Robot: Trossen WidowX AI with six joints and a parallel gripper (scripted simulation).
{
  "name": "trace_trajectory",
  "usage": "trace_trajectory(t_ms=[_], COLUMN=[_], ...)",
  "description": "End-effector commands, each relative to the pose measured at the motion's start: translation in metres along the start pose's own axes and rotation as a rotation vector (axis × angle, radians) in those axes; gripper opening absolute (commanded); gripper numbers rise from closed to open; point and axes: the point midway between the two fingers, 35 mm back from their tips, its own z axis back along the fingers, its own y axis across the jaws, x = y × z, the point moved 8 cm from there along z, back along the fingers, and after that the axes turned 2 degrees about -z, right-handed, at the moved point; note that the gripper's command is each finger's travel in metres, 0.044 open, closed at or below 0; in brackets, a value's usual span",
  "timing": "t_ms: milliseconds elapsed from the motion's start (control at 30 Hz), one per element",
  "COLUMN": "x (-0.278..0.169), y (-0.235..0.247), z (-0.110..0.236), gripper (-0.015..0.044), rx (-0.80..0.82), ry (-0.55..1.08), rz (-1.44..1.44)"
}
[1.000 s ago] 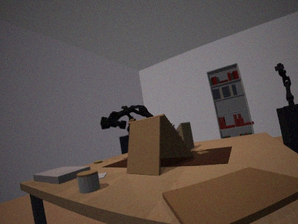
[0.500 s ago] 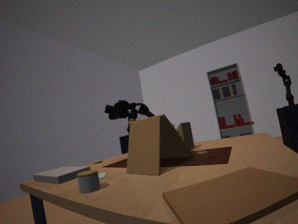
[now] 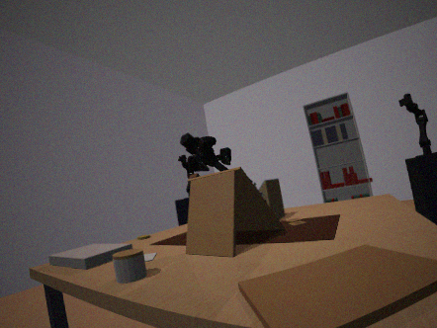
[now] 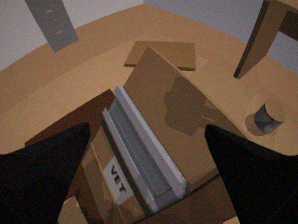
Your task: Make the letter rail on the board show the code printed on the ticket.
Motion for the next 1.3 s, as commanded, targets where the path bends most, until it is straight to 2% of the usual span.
trace_trajectory(t_ms=[0, 167, 300, 467, 633, 1267], x=[-0.011, -0.029, -0.048, -0.077, -0.106, -0.110], y=[0.057, 0.104, 0.137, 0.171, 0.196, 0.198], z=[-0.044, -0.067, -0.076, -0.078, -0.073, -0.071], gripper=[0.0440, 0.0440, 0.0440, 0.0440, 0.0440, 0.0440], rx=[-0.129, -0.319, -0.486, -0.695, -0.865, -0.889], ry=[0.169, 0.235, 0.226, 0.132, -0.036, -0.065], rz=[-0.159, -0.287, -0.370, -0.459, -0.527, -0.534])
